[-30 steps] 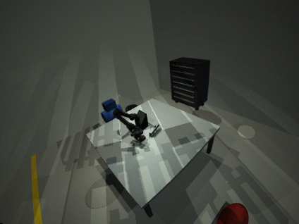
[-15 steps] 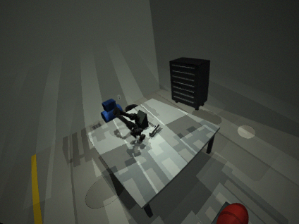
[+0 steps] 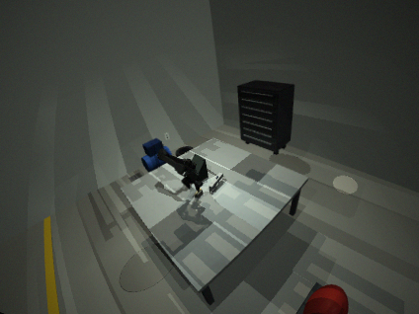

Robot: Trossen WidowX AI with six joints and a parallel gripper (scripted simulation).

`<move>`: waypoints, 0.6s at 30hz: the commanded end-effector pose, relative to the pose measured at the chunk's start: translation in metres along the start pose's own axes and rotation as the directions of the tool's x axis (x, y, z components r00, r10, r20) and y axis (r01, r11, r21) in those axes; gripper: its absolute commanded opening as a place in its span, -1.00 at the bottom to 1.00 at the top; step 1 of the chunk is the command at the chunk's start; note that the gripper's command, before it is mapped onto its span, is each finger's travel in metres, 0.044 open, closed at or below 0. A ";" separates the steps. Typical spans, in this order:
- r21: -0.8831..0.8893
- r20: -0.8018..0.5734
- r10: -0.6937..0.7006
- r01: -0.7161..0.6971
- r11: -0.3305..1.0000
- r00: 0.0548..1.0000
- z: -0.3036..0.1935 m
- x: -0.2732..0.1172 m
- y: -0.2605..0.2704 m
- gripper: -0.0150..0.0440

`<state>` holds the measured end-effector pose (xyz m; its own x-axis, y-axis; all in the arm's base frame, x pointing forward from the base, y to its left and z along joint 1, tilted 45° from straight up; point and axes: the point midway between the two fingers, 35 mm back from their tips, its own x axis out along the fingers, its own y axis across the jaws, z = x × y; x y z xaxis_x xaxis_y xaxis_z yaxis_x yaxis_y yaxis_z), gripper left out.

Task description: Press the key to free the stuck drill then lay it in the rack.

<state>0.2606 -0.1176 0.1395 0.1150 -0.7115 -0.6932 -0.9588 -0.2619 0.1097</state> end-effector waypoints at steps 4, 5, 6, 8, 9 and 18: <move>0.036 -0.088 -0.338 0.342 0.939 0.937 0.004 -0.091 -0.015 1.00; 0.043 -0.095 -0.393 0.398 0.916 0.915 0.005 -0.106 -0.014 1.00; 0.054 -0.098 -0.450 0.456 0.888 0.888 0.006 -0.120 -0.013 1.00; 0.079 -0.097 -0.559 0.567 0.820 0.823 0.009 -0.148 -0.008 1.00; 0.093 -0.093 -0.611 0.618 0.781 0.786 0.011 -0.162 -0.004 1.00; 0.265 0.007 -0.929 0.895 0.358 0.369 0.014 -0.243 0.052 1.00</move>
<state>0.1960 0.0474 0.2936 0.9039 -0.1205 -0.4104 -0.3974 -0.5918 -0.7013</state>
